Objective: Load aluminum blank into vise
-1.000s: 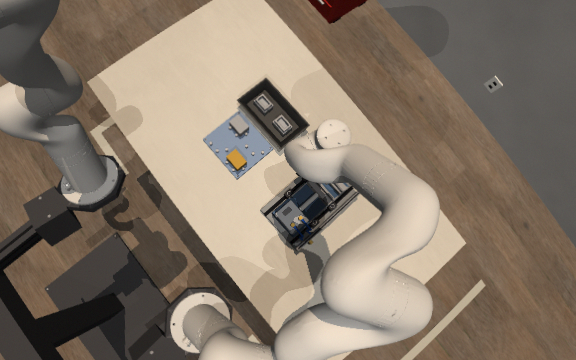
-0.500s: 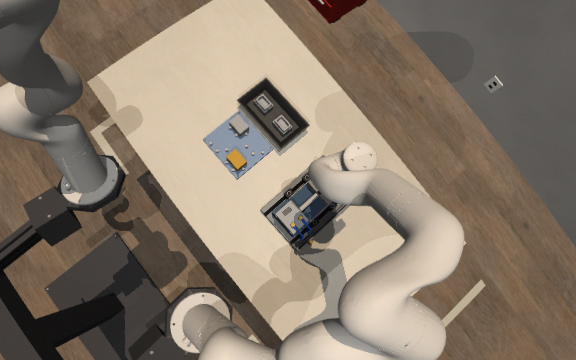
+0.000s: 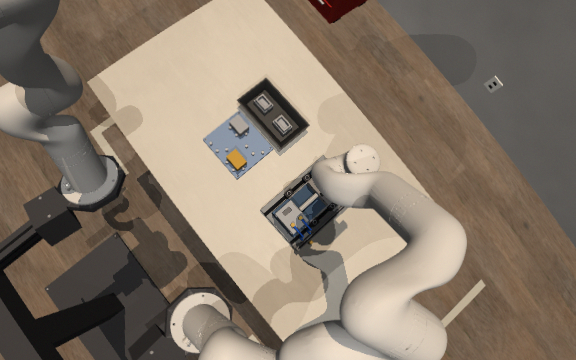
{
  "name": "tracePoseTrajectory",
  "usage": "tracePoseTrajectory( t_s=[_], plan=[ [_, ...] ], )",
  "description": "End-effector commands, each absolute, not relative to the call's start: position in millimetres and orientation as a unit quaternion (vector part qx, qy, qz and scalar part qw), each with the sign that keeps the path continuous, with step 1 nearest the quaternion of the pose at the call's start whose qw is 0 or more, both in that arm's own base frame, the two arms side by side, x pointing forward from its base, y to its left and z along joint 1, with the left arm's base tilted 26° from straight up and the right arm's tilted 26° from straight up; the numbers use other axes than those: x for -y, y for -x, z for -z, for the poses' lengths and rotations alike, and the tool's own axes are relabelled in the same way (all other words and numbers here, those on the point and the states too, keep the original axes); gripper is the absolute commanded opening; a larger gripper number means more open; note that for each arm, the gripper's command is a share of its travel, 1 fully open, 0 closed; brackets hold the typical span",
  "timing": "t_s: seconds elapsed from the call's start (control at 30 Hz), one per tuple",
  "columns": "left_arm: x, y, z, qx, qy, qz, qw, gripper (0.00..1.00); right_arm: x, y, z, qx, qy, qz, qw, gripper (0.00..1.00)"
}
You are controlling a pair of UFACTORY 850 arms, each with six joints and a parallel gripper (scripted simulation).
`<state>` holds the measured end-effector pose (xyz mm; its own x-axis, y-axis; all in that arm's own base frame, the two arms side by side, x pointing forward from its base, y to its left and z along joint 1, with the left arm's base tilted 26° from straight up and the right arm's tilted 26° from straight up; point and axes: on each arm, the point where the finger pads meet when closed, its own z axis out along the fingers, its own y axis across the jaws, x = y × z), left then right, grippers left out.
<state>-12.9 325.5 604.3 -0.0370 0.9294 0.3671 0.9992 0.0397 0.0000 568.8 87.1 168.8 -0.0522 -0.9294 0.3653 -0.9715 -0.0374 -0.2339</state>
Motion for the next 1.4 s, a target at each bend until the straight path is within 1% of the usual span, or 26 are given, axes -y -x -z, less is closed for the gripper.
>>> tracePoseTrajectory(
  t_s=[0.0,1.37],
  plan=[
    [-326,13,-605,0.708,0.681,0.13,0.135,1.0,-87,-570,-170,0.692,-0.687,-0.218,0.048,0.0],
    [-326,13,-605,0.708,0.681,0.13,0.135,1.0,-79,-575,-152,0.692,-0.687,-0.218,0.048,0.0]
  ],
)
